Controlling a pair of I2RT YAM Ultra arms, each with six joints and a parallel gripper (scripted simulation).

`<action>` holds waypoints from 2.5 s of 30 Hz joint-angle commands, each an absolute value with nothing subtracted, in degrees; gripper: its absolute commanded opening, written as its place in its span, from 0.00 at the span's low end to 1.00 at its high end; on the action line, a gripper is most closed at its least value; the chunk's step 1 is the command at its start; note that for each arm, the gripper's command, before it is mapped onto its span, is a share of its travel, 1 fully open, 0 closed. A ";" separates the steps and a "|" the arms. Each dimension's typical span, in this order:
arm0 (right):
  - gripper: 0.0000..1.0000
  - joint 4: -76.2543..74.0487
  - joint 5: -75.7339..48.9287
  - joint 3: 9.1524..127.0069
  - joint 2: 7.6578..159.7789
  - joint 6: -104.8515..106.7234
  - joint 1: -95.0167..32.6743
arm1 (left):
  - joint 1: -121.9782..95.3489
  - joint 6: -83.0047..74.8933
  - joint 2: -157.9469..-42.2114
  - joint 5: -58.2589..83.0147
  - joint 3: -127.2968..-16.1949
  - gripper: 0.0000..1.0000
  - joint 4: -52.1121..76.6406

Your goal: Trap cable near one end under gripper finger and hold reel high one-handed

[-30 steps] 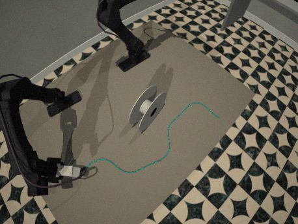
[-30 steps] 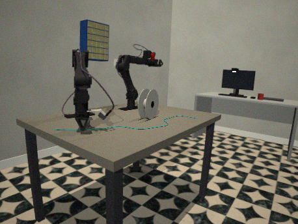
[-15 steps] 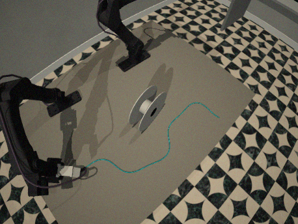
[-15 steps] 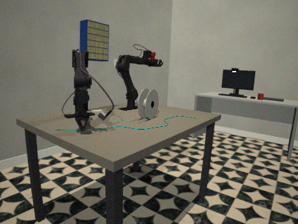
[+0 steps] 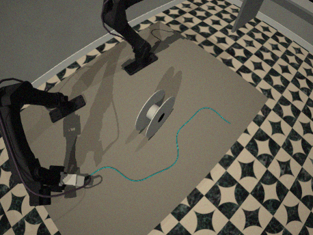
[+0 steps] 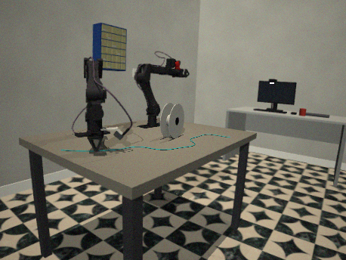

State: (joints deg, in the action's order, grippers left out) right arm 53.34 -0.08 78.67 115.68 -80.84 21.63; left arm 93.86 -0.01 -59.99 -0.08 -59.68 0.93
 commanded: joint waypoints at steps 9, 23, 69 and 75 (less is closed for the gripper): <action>0.01 54.02 0.28 78.16 115.49 -80.94 21.68 | 93.52 0.06 -60.66 0.30 -60.03 1.00 -0.71; 0.00 54.43 0.28 78.17 113.68 -80.80 21.49 | 93.52 0.06 -60.66 0.30 -60.03 1.00 -0.71; 0.00 60.02 0.28 83.26 113.74 -80.88 21.84 | 93.52 0.06 -60.66 0.30 -60.03 1.00 -0.71; 0.00 60.49 0.27 84.55 113.49 -81.05 22.06 | 93.52 0.06 -60.66 0.30 -60.03 1.00 -0.71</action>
